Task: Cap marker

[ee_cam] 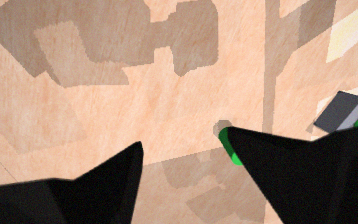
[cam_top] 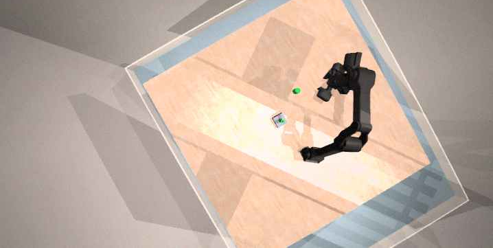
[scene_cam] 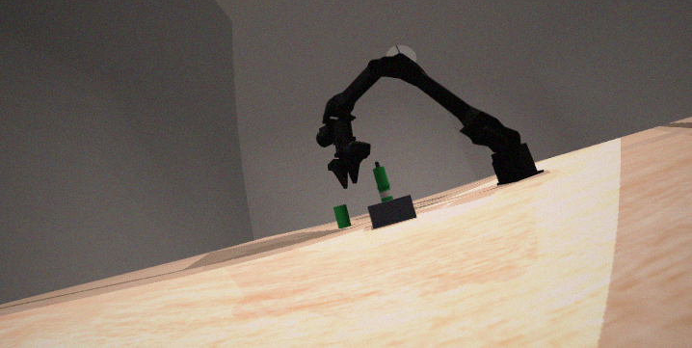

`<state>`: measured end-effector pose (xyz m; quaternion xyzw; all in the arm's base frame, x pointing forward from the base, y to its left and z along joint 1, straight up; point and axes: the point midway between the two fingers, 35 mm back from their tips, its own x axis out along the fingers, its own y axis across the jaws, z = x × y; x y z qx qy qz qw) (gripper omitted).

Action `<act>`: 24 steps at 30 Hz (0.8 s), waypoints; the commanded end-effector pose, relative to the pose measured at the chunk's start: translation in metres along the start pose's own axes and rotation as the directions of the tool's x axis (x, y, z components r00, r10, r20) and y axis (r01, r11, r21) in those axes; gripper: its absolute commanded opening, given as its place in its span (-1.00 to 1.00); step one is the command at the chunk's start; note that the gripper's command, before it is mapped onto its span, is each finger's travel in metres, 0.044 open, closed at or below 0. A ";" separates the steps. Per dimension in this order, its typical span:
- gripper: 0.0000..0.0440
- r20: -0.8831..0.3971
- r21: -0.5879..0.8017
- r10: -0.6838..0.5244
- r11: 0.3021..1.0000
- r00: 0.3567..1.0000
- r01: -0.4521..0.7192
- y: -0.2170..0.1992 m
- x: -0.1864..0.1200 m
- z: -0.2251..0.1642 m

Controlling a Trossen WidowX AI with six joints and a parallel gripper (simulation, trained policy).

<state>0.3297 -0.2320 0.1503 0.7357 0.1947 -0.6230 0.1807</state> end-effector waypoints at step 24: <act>0.41 0.117 -0.045 -0.019 0.999 0.993 0.024 -0.015 0.022 -0.043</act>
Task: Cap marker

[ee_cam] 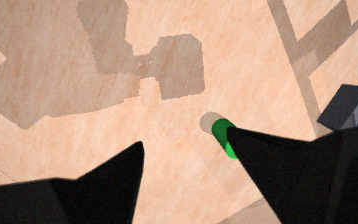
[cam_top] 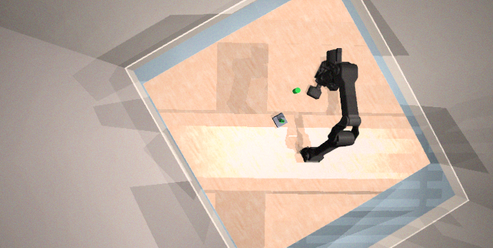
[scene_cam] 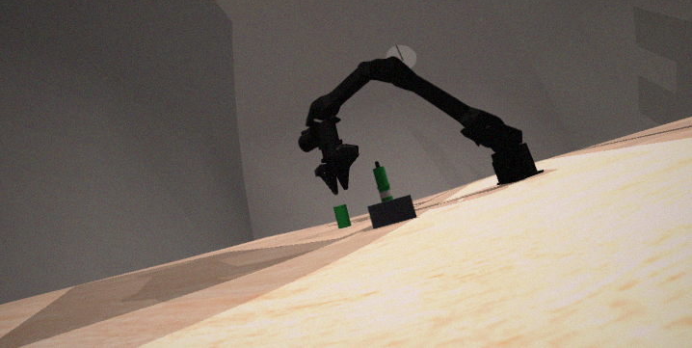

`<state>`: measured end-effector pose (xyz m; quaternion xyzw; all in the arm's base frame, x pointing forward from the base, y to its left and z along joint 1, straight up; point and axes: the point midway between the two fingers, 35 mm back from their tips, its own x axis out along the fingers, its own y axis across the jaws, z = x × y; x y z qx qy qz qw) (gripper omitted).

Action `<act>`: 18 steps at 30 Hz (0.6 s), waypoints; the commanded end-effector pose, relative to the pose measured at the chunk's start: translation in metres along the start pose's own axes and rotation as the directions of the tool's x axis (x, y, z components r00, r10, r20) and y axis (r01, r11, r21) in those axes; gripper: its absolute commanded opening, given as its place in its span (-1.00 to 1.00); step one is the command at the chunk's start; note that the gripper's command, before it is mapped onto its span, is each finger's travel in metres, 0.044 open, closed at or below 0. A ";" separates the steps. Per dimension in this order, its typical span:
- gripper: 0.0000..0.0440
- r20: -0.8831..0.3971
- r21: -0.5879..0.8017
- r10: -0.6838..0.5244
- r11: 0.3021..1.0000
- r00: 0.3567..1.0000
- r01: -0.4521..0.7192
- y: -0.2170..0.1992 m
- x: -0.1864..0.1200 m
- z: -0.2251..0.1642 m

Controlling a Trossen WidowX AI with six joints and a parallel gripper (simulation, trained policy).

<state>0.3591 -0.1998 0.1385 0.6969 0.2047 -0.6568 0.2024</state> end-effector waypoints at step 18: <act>0.32 0.072 -0.102 -0.073 0.992 0.995 0.080 -0.035 0.026 -0.041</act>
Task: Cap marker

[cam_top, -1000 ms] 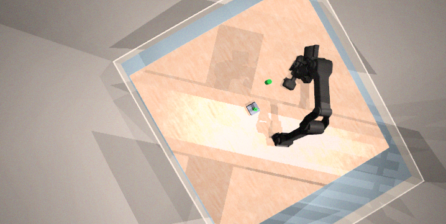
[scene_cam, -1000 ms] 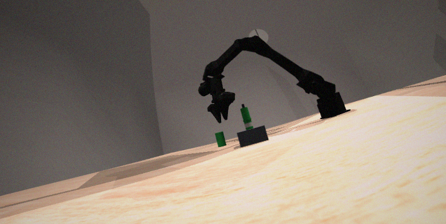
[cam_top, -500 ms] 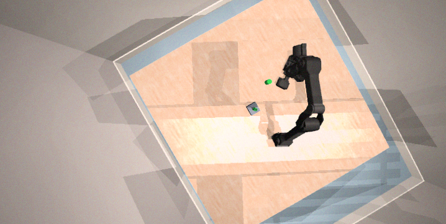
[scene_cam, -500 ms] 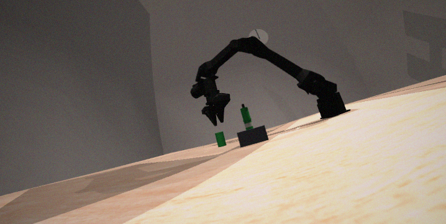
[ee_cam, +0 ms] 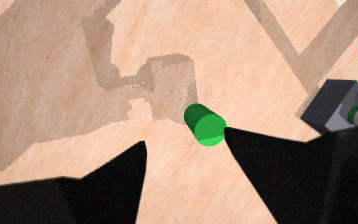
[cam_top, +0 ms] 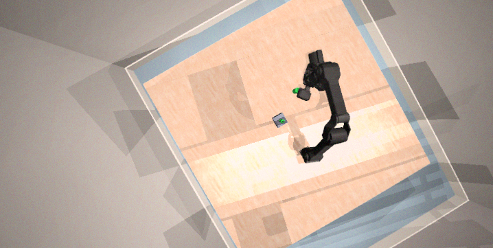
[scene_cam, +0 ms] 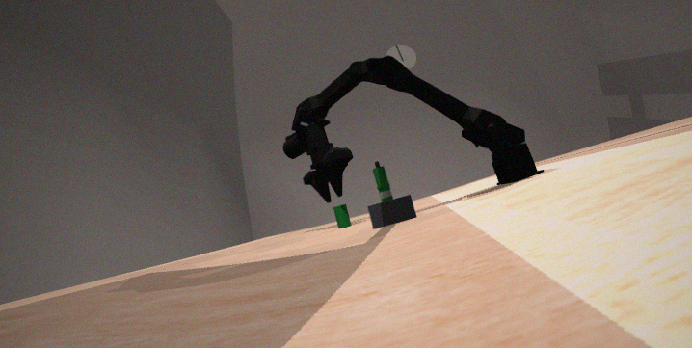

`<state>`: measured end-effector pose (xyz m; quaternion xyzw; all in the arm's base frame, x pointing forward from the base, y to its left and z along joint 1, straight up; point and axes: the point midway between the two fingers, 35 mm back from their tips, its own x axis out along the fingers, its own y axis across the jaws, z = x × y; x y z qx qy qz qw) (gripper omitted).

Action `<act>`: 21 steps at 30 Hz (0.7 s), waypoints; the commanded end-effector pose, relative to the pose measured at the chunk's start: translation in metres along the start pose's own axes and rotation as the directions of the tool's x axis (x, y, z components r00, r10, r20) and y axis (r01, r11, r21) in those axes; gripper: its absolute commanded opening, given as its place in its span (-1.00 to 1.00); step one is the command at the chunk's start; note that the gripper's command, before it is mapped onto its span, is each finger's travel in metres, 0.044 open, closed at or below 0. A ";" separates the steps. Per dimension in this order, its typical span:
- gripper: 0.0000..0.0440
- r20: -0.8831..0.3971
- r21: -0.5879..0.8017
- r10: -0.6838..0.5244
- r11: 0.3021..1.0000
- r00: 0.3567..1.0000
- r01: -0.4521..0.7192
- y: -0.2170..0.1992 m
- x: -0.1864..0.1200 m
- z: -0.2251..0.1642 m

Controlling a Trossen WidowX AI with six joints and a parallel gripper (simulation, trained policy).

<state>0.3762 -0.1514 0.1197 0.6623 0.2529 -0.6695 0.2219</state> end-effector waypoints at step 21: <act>0.10 0.085 -0.131 -0.111 0.984 0.990 0.122 -0.025 0.052 -0.004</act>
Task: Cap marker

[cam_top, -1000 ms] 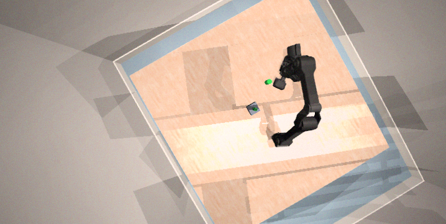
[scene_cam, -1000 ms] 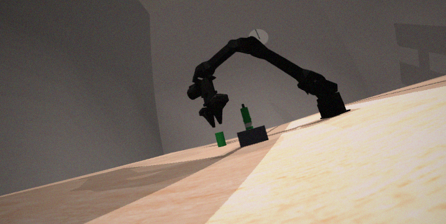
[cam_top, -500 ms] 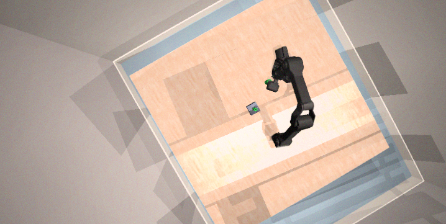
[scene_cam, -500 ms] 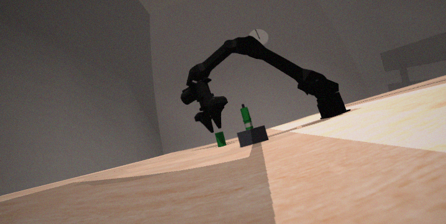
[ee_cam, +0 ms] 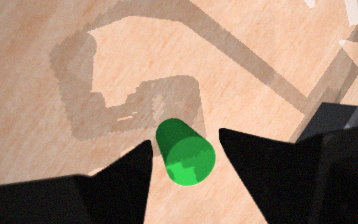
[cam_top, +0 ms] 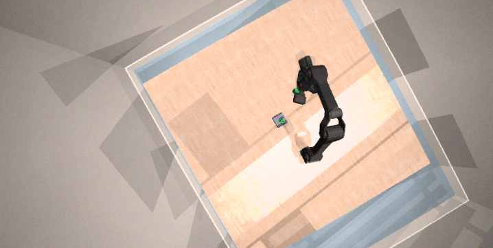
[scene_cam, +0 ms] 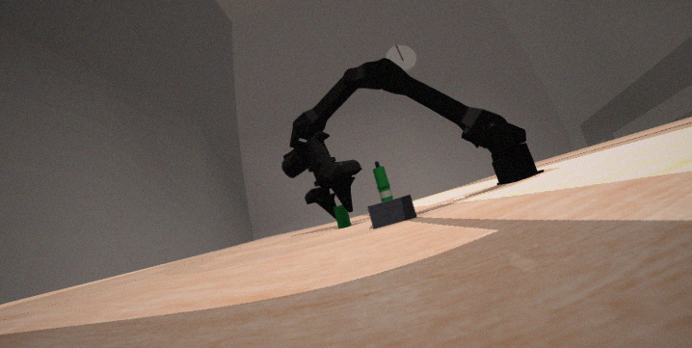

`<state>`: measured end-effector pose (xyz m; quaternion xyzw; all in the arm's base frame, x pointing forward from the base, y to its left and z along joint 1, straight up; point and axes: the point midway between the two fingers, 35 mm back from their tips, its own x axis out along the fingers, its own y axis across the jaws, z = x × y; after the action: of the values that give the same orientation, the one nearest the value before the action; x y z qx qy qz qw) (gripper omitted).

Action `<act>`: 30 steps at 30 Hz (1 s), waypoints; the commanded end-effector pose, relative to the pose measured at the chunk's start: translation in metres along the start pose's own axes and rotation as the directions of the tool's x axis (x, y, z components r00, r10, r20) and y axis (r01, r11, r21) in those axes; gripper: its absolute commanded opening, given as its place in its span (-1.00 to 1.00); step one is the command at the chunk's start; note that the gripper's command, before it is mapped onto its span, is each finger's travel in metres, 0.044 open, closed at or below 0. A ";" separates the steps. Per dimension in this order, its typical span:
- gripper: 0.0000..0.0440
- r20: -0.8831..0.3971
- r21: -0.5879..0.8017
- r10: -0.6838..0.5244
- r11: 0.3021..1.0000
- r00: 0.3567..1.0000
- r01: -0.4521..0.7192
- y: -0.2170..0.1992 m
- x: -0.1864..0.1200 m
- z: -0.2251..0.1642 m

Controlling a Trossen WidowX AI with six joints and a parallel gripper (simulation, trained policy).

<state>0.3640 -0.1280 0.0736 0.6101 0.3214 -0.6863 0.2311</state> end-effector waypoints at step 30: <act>-0.63 -0.008 -0.207 0.091 0.974 0.996 -0.091 -0.073 -0.069 -0.047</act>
<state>0.3581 -0.0586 0.1449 0.5960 0.3592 -0.6403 0.3252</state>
